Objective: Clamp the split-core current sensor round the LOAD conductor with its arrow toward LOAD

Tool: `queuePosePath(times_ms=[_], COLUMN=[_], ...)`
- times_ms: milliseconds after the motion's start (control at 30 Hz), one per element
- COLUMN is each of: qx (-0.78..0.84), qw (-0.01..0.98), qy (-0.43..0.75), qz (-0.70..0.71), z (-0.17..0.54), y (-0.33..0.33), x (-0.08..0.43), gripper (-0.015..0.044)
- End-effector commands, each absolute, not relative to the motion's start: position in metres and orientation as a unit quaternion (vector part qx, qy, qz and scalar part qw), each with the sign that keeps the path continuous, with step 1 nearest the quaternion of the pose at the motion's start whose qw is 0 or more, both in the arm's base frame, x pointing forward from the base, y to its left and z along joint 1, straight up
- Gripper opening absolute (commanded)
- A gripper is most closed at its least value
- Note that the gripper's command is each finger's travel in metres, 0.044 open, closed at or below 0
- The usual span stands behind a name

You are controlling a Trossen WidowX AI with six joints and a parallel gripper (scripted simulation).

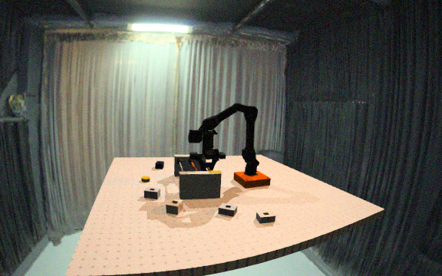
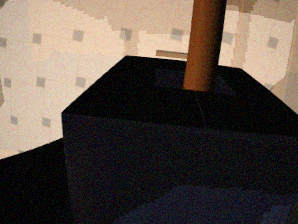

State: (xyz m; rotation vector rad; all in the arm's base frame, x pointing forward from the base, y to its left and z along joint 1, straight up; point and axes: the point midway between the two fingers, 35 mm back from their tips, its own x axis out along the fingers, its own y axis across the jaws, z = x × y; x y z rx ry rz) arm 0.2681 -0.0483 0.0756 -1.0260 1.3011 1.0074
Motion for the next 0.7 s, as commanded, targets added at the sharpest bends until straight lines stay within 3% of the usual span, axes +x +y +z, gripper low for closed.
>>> queuePosePath(times_ms=[0, 667], qx=[-0.436, -0.436], qw=[0.566, 0.566], qy=[0.553, 0.553], qz=[0.428, 0.428], z=[0.0754, 0.0757], y=[-0.0484, -0.0490], x=[0.2683, 0.2706], gripper=[0.0000, 0.0000])
